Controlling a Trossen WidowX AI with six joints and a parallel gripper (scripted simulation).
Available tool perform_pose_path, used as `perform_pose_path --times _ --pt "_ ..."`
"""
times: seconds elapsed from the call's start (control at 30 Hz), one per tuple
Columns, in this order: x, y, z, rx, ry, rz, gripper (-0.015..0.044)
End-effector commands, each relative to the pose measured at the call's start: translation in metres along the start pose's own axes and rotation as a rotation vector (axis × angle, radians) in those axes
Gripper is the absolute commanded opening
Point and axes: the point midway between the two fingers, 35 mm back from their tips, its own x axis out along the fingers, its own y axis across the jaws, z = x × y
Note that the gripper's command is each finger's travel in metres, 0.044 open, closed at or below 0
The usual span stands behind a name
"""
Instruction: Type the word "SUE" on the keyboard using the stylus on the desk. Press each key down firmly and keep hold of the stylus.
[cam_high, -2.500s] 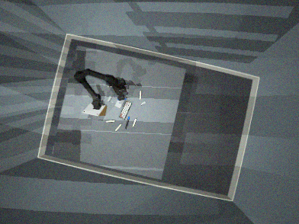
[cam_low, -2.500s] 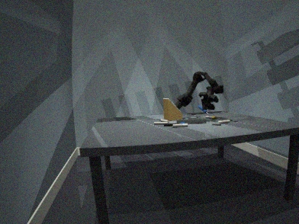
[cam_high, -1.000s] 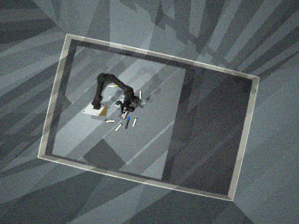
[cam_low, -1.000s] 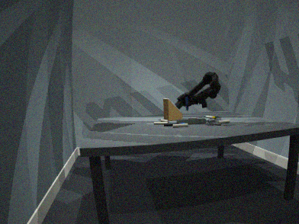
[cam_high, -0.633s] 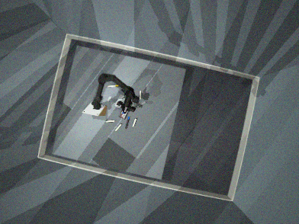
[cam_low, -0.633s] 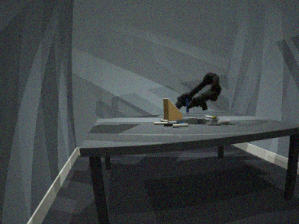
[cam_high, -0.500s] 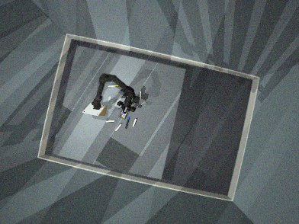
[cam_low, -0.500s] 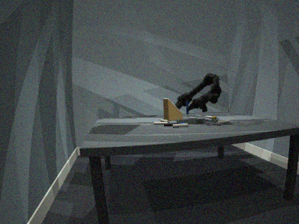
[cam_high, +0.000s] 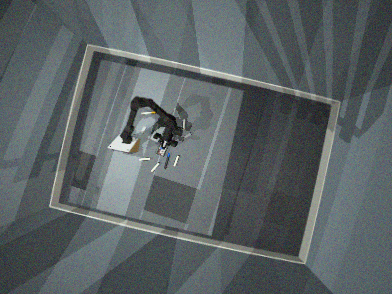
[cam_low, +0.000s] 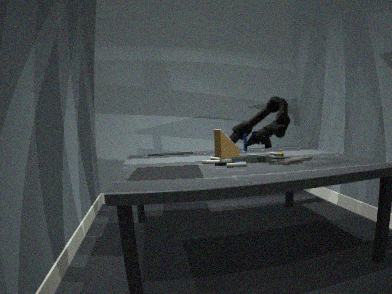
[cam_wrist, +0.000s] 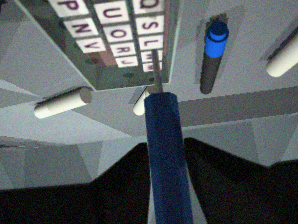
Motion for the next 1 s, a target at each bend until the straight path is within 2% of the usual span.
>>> perform_pose_path --times 0.0,0.97 --pt "0.0022 0.0018 0.0018 0.004 -0.003 0.006 0.0081" --pt "0.0069 0.0018 0.0099 0.004 -0.004 0.006 0.0081"
